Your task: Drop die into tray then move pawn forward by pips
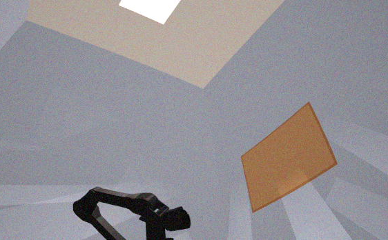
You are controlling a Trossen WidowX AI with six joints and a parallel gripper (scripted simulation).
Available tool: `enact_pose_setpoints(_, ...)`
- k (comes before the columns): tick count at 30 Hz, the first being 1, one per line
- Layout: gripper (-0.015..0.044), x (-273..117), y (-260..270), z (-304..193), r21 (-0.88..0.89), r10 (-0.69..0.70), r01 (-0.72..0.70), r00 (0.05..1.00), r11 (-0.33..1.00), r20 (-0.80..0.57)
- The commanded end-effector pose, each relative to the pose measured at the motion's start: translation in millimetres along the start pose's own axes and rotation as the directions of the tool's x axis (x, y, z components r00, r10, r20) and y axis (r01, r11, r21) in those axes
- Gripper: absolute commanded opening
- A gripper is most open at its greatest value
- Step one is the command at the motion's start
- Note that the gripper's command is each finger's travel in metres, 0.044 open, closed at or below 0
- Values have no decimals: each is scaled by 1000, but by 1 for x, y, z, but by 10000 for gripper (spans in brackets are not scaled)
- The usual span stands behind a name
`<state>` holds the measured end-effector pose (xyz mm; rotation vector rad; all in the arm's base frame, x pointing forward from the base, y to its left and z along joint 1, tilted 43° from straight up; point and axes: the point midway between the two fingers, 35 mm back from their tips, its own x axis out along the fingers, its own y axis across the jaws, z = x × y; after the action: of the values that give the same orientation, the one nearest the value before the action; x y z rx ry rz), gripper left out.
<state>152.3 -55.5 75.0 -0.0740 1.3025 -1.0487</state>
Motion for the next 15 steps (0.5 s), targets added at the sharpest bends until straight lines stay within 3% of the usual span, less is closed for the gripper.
enact_pose_setpoints(1,0,13,-2,-1,-7,-6,6,1000,1000,2)
enact_pose_setpoints(15,0,34,-2,-1,-6,-7,7,1000,1000,3)
